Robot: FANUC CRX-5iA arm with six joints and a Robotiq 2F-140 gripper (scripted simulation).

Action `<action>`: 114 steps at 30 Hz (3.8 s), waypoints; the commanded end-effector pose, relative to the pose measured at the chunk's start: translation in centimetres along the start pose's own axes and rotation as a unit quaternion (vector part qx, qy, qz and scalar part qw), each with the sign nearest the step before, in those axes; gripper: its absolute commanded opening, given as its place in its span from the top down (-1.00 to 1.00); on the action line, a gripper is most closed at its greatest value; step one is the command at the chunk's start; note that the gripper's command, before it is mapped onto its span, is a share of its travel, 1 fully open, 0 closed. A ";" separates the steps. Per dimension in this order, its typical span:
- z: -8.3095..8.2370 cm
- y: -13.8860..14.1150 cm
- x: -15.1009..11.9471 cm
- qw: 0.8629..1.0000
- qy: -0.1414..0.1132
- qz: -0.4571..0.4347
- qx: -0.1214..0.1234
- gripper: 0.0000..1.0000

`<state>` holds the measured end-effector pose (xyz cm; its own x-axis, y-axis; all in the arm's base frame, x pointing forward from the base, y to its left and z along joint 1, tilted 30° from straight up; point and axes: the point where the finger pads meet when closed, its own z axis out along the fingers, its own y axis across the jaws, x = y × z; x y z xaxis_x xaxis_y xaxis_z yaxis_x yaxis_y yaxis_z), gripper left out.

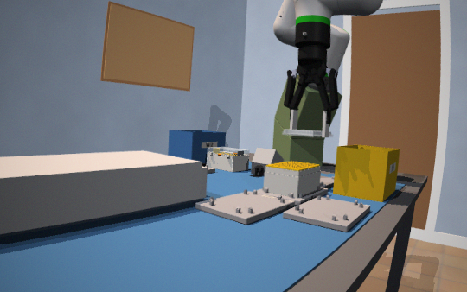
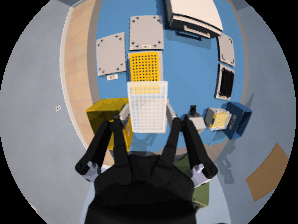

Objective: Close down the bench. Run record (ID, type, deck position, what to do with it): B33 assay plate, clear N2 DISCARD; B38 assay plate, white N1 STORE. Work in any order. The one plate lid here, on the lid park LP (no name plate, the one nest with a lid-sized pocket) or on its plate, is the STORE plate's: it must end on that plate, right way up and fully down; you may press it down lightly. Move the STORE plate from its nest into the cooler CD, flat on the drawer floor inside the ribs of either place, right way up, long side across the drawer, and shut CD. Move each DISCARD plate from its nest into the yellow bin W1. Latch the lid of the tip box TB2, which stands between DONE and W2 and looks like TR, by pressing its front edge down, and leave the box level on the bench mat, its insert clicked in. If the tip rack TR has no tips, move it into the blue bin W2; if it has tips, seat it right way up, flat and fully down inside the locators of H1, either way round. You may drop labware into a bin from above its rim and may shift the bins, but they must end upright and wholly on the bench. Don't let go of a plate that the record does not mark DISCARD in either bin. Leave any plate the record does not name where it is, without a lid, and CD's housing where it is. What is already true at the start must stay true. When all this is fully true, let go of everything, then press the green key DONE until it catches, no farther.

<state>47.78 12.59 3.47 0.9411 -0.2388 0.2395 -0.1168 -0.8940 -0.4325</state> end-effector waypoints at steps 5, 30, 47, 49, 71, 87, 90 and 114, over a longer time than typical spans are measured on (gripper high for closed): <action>0.0 -1.7 -1.2 1.000 0.000 0.000 -0.001 1.00; 0.0 -6.3 -4.4 1.000 0.000 0.000 -0.001 1.00; 0.0 -9.6 -6.6 1.000 0.000 0.000 -0.001 1.00; 0.0 -10.1 -6.9 1.000 0.000 0.000 -0.001 1.00; 0.0 -14.1 -9.8 1.000 0.000 0.000 -0.001 1.00; 0.0 -14.1 -9.8 1.000 0.000 0.000 -0.001 1.00; 0.0 -14.1 -9.8 1.000 0.000 0.000 -0.001 1.00; 0.0 -14.1 -9.8 1.000 0.000 0.000 -0.001 -0.33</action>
<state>40.24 27.57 7.22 0.9408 -0.2396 0.2398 -0.1180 -0.8946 -0.4311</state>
